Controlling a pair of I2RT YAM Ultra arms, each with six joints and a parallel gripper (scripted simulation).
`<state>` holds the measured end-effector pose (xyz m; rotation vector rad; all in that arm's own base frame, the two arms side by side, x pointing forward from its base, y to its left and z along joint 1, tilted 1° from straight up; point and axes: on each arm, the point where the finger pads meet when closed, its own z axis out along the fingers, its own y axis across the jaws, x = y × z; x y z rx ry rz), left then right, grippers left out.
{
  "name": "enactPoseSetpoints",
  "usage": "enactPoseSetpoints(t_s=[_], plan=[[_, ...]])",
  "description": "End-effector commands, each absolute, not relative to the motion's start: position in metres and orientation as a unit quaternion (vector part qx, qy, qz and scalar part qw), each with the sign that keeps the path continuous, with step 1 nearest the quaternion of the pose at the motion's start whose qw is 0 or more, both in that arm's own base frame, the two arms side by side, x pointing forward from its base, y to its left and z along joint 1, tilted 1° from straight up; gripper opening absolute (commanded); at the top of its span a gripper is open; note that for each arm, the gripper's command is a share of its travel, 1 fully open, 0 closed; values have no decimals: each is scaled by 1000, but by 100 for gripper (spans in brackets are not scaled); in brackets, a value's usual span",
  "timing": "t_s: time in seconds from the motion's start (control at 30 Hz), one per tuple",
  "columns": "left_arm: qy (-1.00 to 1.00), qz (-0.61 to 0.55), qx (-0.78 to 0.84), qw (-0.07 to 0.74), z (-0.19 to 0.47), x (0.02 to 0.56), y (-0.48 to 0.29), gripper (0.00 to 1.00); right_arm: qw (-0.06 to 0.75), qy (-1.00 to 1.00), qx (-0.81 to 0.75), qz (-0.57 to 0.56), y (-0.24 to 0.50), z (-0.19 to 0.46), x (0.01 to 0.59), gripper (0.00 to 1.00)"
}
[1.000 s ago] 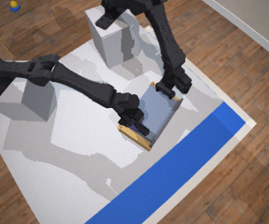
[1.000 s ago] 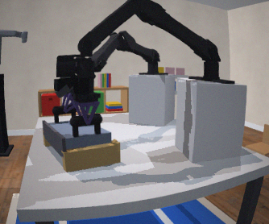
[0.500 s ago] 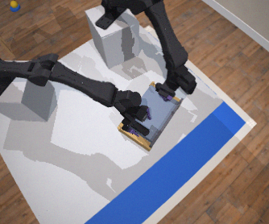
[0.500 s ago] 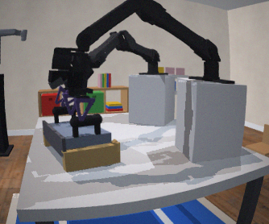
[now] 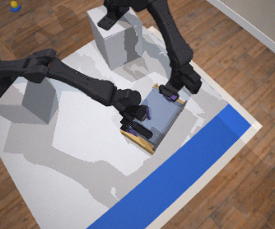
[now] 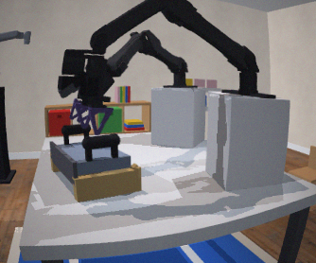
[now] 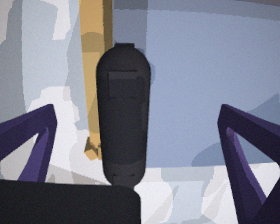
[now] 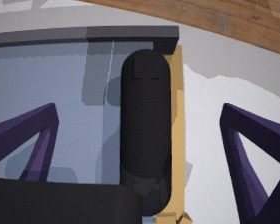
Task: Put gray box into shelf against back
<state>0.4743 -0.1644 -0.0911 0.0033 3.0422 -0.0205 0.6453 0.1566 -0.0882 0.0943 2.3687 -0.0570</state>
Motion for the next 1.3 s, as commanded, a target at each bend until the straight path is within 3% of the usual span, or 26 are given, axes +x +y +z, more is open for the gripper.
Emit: enactPoseSetpoints(t_s=[0.0, 0.37, 0.6, 0.7, 0.87, 1.27], plan=[[997, -15, 6, 76, -59, 483, -174, 100, 414, 909, 37, -11, 167, -48, 653, 100], [997, -15, 5, 78, -14, 480, -174, 100, 420, 906, 42, -8, 169, -22, 627, 100], [999, -5, 0, 53, -41, 466, -162, 100, 417, 908, 49, -16, 152, -25, 634, 100], [996, -18, 0, 88, -30, 487, -169, 100, 408, 912, 37, -12, 171, -47, 625, 100], [998, -10, -1, 68, -38, 480, -165, 100, 440, 896, 52, -7, 156, -5, 645, 100], [997, -13, -1, 76, -37, 478, -164, 100, 429, 902, 46, -8, 162, -13, 638, 100]])
